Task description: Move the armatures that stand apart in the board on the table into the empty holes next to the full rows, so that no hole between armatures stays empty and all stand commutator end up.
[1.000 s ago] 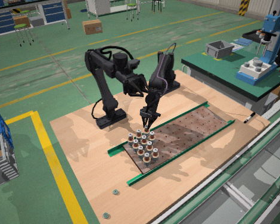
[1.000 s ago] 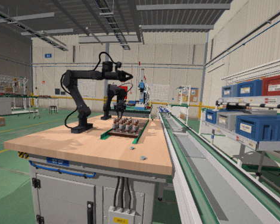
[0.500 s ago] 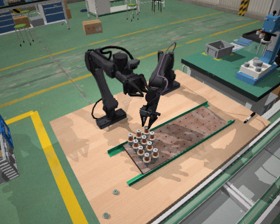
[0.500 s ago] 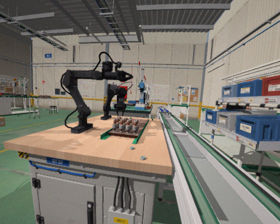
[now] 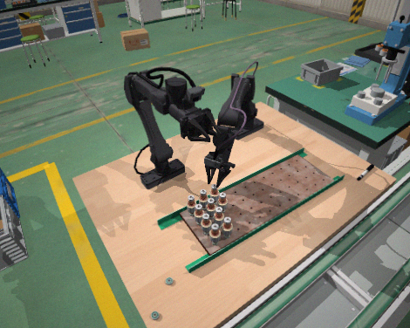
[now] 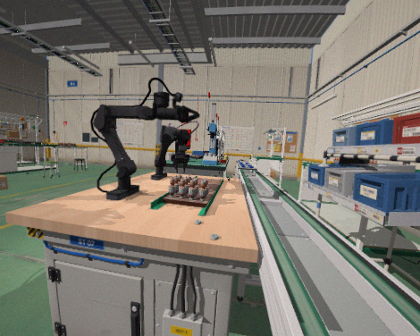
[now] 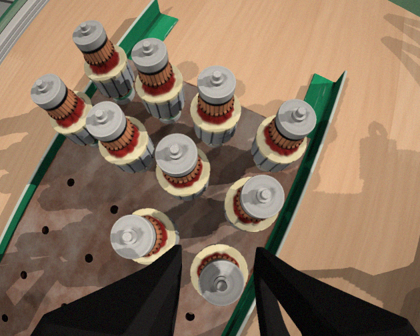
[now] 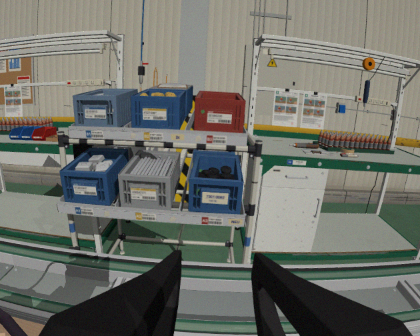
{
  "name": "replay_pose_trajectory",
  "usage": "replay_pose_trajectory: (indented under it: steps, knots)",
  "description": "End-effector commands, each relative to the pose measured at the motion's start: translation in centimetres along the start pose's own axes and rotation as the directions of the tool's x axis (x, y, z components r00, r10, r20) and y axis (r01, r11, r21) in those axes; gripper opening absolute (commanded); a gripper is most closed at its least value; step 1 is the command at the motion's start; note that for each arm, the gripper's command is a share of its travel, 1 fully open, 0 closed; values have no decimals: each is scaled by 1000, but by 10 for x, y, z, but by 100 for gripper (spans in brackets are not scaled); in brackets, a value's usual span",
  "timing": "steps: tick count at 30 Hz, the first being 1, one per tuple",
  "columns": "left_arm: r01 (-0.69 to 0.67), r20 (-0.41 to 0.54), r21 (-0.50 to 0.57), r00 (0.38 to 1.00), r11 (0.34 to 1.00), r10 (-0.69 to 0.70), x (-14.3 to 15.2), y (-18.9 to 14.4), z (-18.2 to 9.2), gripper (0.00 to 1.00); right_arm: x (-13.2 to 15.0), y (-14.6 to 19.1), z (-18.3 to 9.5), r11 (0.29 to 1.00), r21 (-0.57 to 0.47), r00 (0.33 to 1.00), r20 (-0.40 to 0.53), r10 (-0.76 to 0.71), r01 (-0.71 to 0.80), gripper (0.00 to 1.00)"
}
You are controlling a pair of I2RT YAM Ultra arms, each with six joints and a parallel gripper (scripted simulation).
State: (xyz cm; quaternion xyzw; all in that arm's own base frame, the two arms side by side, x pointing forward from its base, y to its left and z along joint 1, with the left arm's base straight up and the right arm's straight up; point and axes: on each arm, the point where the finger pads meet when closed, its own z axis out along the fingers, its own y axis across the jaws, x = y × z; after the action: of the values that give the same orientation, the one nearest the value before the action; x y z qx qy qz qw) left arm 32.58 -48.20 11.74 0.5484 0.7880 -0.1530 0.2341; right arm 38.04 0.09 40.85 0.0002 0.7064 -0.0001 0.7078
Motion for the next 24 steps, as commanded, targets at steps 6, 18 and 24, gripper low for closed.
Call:
replay_pose_trajectory:
  steps: [6,18,24]
  knots:
    - [-1,29,4,1000,1000,1,-9,1,-18,37,-1,7,-2,1000,-24,1000,-6,-6,6,37]
    - [2,36,-3,999,1000,-2,-25,6,-69,37,-1,7,-2,1000,-24,1000,-6,-6,6,37]
    - [-7,52,-5,999,1000,7,-29,4,-95,37,-1,7,-2,1000,-24,1000,-6,-6,6,37]
